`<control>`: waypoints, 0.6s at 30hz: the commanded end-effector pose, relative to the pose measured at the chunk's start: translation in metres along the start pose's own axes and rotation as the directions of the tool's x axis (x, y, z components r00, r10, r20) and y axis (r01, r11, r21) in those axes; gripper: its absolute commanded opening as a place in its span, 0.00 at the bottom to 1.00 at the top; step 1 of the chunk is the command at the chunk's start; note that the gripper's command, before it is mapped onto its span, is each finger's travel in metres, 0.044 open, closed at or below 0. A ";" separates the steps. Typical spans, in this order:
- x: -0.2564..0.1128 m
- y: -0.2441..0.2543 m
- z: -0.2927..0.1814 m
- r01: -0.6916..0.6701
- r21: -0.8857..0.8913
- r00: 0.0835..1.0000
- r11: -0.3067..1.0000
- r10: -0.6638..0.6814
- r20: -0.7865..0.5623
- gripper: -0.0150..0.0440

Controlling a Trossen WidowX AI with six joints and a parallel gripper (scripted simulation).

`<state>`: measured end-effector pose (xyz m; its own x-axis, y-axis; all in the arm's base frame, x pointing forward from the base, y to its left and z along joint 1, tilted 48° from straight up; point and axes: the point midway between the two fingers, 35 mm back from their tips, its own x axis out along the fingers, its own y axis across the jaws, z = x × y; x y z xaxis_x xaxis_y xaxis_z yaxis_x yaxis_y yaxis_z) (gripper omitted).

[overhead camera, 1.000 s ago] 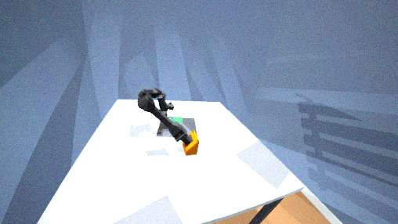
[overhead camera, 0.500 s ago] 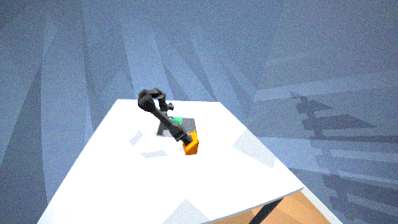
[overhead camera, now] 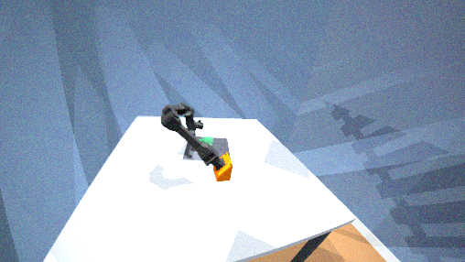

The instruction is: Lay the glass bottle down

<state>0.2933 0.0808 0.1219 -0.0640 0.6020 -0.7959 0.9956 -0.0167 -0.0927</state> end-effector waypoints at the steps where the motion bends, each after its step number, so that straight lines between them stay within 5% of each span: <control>1: 0.000 0.000 0.000 0.001 0.000 1.000 1.000 -0.001 0.003 0.46; 3: 0.000 0.000 0.000 0.001 0.000 1.000 1.000 -0.001 0.003 0.46; 15: 0.000 0.000 0.000 0.001 0.000 1.000 1.000 -0.001 0.003 1.00; 18: -0.010 -0.001 0.004 0.000 0.013 1.000 1.000 0.001 -0.028 1.00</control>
<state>0.2928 0.0786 0.1228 -0.0664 0.6042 -0.7941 0.9950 -0.0193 -0.0979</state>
